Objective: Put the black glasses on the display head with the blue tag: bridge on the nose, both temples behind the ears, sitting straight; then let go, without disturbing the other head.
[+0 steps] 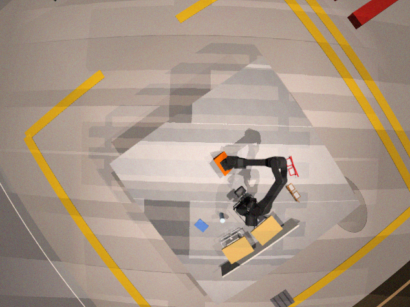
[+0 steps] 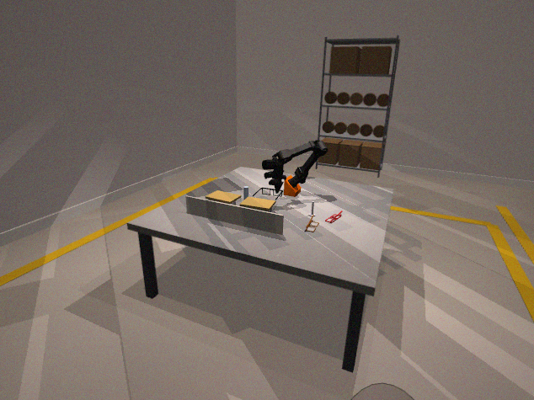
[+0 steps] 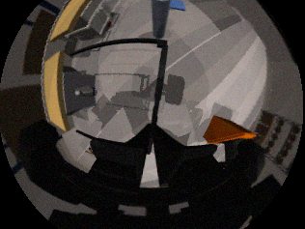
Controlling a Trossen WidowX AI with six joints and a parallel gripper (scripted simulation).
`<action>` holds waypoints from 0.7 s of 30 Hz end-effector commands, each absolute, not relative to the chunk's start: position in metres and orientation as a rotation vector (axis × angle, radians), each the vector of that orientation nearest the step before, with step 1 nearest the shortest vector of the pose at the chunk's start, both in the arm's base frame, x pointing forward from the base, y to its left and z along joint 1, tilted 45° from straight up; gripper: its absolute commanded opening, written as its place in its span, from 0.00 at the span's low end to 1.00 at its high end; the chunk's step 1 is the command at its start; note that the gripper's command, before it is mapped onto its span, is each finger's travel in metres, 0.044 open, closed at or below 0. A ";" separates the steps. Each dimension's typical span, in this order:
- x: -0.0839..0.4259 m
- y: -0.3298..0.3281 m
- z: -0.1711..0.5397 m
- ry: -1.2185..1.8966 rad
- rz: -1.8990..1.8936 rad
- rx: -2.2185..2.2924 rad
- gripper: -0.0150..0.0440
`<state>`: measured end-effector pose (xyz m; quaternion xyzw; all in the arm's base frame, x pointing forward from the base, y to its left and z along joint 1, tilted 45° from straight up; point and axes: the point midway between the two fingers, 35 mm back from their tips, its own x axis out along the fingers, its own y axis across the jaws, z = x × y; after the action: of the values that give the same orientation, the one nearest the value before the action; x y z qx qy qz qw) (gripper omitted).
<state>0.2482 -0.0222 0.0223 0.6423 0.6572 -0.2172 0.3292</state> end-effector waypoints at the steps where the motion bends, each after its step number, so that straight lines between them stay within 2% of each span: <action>1: 0.247 -0.019 0.018 1.721 -0.571 1.688 0.25; 21: 0.261 -0.011 0.014 1.716 -0.567 1.693 0.25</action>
<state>0.2551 -0.0108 0.0135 0.6435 0.6581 -0.2177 0.3246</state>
